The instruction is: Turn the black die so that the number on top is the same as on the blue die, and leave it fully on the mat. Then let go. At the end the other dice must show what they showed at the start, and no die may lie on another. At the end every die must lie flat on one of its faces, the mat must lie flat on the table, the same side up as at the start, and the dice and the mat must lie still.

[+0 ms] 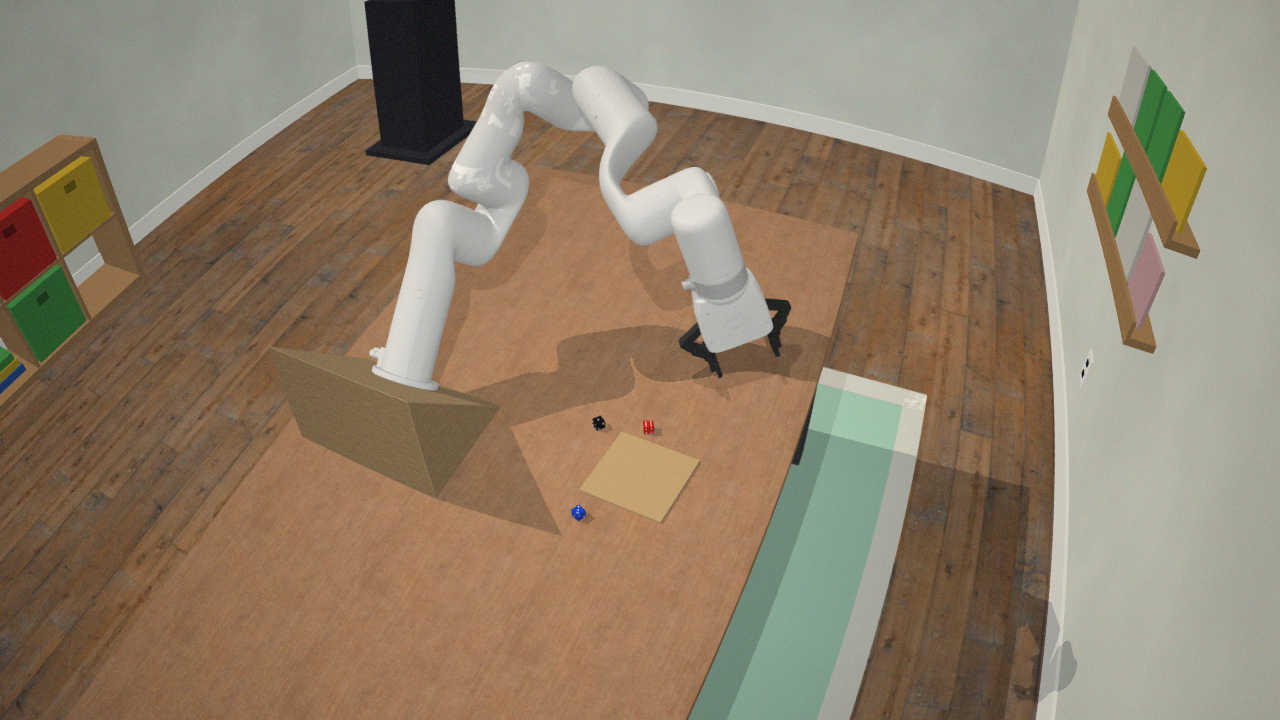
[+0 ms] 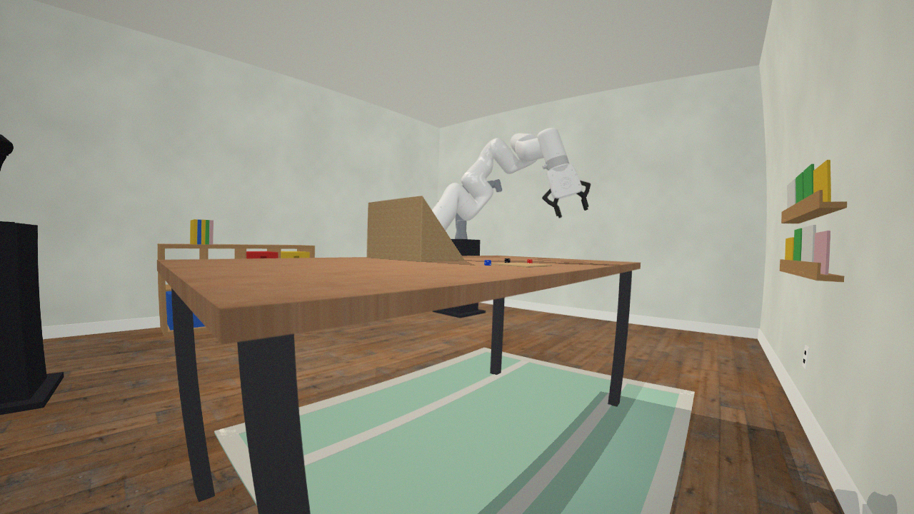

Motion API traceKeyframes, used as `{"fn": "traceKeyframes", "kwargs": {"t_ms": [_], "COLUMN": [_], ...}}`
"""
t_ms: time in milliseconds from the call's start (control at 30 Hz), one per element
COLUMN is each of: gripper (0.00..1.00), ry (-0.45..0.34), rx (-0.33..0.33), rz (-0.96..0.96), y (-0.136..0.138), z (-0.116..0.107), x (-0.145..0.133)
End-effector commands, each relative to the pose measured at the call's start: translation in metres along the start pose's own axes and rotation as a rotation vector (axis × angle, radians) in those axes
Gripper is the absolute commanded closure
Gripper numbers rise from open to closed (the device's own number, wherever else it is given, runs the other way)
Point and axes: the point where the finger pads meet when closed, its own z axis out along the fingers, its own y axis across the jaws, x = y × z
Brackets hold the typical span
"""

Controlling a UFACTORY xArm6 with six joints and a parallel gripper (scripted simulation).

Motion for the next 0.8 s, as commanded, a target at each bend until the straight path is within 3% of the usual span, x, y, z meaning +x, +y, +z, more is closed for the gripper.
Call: {"fn": "traceKeyframes", "kwargs": {"t_ms": [0, 33, 67, 167, 200, 267, 300, 367, 400, 467, 500, 567, 667, 767], "gripper": [0.00, 0.00, 0.00, 0.00, 0.00, 0.00, 0.00, 0.00, 0.00, 0.00, 0.00, 0.00, 0.00, 0.00], "ry": [-0.037, -0.037, -0.058, -0.058, -0.074, -0.074, -0.085, -0.085, -0.093, -0.093, -0.098, -0.098, -0.103, -0.104], "rx": [0.063, 0.063, 0.111, 0.112, 0.156, 0.156, 0.193, 0.193, 0.225, 0.225, 0.250, 0.250, 0.292, 0.299], "rz": [0.106, 0.106, 0.193, 0.195, 0.275, 0.275, 0.345, 0.345, 0.403, 0.403, 0.450, 0.450, 0.529, 0.543], "y": [-0.045, -0.048, -0.083, -0.089, -0.125, -0.125, -0.158, -0.158, -0.185, -0.185, -0.207, -0.207, -0.244, -0.251], "z": [-0.013, -0.014, -0.022, -0.023, -0.032, -0.032, -0.039, -0.039, -0.044, -0.044, -0.049, -0.049, -0.056, -0.057], "x": [-0.028, -0.031, -0.046, -0.048, -0.061, -0.061, -0.069, -0.069, -0.074, -0.074, -0.076, -0.076, -0.078, -0.078]}}
